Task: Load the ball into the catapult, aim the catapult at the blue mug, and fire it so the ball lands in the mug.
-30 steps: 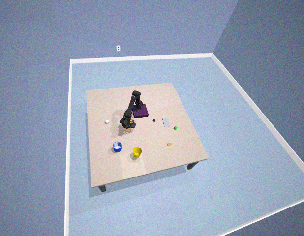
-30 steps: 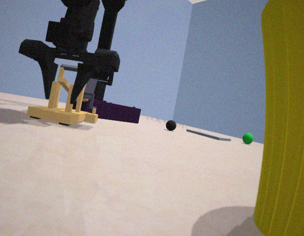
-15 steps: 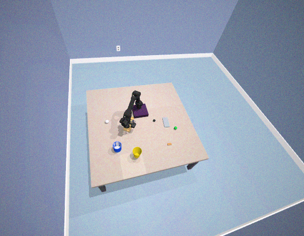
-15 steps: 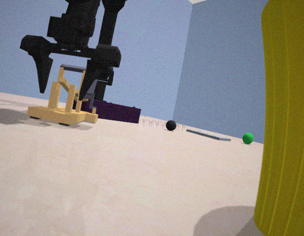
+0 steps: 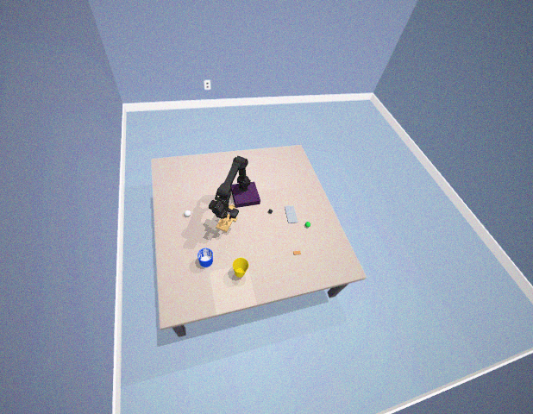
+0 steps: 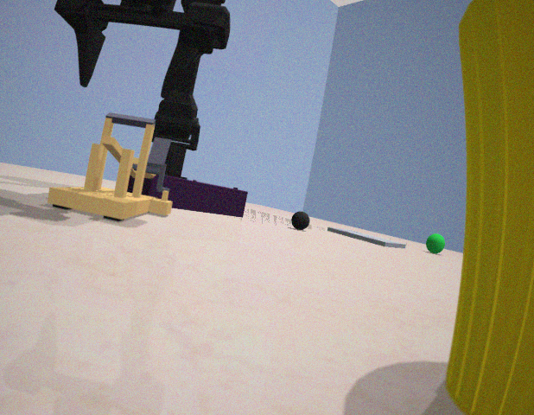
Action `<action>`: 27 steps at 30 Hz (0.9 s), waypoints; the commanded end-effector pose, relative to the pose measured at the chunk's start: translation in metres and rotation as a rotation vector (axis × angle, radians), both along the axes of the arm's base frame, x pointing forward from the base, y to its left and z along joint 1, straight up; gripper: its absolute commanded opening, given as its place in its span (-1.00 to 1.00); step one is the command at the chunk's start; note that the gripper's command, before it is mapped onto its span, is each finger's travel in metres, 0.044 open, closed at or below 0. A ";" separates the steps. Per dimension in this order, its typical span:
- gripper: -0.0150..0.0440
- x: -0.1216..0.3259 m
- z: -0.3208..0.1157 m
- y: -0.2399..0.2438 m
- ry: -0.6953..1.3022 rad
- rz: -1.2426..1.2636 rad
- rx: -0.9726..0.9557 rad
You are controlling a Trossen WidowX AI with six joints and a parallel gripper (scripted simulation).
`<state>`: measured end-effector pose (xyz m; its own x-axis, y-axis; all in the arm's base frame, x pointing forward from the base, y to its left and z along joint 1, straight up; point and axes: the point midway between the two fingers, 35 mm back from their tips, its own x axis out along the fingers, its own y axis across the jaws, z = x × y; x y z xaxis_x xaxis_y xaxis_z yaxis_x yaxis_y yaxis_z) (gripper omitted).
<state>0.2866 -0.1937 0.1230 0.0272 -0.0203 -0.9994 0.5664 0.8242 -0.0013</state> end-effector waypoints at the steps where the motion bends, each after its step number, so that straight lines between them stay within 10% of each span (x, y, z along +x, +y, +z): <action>1: 1.00 0.002 0.039 -0.002 -0.021 0.000 -0.014; 10: 0.53 0.031 0.014 0.071 -0.013 0.114 0.000; 27: 0.53 -0.015 -0.048 0.316 -0.001 0.519 0.025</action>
